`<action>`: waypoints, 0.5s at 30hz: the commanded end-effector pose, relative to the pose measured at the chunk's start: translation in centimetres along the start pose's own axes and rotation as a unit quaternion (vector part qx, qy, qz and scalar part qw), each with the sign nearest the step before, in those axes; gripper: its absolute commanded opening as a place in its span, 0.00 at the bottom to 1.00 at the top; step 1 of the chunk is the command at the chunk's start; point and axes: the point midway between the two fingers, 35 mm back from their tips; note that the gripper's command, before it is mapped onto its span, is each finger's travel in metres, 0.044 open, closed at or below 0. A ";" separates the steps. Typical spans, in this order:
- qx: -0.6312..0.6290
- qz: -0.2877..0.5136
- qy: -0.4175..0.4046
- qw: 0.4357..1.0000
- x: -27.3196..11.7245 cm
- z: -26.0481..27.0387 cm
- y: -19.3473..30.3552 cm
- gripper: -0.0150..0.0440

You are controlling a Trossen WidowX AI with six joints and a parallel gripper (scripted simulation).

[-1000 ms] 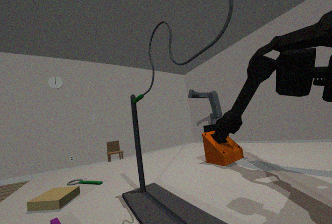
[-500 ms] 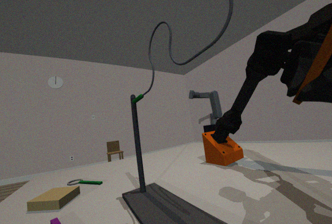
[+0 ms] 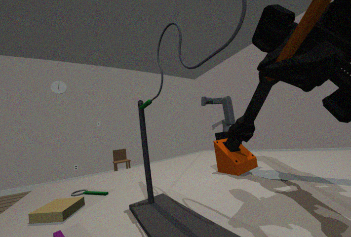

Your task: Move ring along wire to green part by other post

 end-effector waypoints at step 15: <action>-0.194 -0.016 0.107 0.975 -0.6 -6.0 -2.0 0.00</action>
Point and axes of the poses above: the point midway between the two fingers, 35 mm back from their tips, its own x axis out along the fingers, its own z axis across the jaws, y = z × x, and after that the axes turned 9 degrees about x, right-handed
